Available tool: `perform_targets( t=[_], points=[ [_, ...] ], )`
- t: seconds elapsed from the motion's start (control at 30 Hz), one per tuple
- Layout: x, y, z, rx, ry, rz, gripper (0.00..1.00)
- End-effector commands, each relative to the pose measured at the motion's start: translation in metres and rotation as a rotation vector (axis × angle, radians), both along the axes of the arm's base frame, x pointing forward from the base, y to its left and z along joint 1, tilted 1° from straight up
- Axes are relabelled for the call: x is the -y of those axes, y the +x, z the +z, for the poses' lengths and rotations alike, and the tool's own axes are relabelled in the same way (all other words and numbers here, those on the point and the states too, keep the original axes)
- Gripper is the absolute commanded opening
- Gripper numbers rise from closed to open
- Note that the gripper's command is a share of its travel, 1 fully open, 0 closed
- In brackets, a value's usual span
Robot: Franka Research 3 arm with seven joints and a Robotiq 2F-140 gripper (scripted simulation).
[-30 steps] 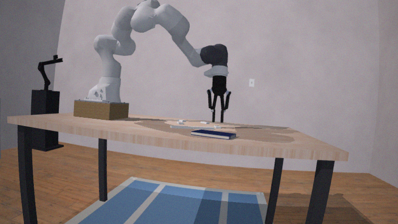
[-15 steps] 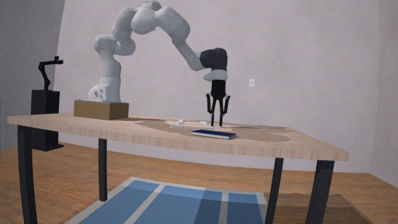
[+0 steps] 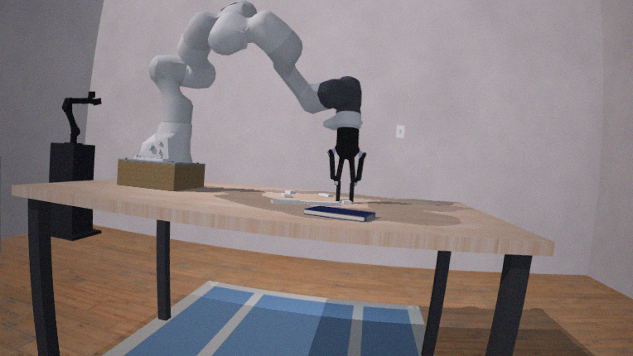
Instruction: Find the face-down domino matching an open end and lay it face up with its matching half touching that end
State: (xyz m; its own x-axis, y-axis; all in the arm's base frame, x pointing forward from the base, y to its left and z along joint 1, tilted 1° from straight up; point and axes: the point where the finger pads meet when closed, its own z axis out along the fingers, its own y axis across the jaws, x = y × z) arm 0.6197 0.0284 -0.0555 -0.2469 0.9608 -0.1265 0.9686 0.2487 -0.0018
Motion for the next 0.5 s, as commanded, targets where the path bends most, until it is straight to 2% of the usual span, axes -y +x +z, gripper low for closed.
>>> perform_targets(
  t=[0.0,0.03,0.07,0.47],
  points=[
    [0.0001,0.0016,-0.0005,0.005,-0.001,-0.004,0.33],
    [0.0001,0.0016,-0.0005,0.005,-0.001,-0.004,0.33],
    [0.0001,0.0016,-0.0005,0.005,-0.001,-0.004,0.22],
    [0.0001,0.0016,-0.0005,0.005,-0.001,-0.004,0.22]
  ],
)
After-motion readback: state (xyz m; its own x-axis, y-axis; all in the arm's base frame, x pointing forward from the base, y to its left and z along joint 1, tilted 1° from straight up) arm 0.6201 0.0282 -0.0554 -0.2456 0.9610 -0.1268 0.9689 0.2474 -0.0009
